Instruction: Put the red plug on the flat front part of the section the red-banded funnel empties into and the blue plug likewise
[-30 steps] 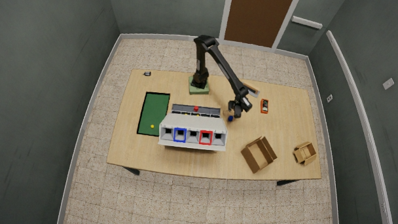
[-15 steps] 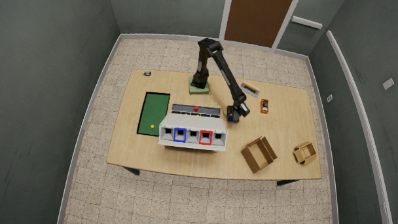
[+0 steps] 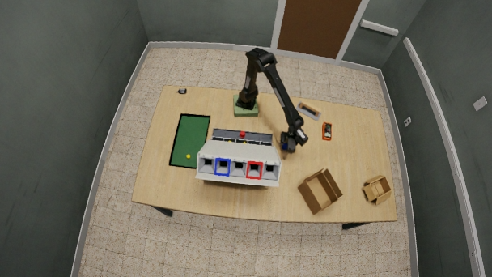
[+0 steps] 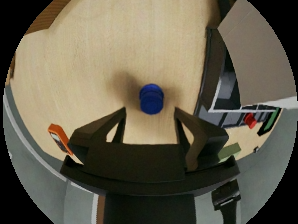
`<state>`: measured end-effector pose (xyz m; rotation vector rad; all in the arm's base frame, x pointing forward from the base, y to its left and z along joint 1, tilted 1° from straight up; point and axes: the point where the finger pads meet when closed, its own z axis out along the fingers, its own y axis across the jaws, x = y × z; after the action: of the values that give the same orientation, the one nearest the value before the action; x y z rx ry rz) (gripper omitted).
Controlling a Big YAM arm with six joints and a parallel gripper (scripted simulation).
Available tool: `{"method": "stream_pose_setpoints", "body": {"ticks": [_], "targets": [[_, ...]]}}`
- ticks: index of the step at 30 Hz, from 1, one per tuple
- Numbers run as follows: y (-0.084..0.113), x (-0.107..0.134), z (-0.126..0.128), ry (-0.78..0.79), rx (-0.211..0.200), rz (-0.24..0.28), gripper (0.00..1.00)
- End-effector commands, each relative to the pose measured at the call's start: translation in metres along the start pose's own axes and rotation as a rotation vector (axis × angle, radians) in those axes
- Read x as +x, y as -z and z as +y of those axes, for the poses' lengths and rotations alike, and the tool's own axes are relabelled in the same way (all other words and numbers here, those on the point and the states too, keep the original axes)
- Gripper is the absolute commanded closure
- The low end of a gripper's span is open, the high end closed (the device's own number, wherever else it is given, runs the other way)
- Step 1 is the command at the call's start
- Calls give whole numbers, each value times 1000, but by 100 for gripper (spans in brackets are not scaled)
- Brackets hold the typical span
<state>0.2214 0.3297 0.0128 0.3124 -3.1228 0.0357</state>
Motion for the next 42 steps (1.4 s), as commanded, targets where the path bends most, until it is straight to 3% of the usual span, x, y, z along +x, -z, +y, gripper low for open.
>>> {"method": "stream_pose_setpoints", "body": {"ticks": [1,42], "targets": [[-1,-1,7,0,-13,-10,37],[-7,3,3,0,-8,-5,37]]}}
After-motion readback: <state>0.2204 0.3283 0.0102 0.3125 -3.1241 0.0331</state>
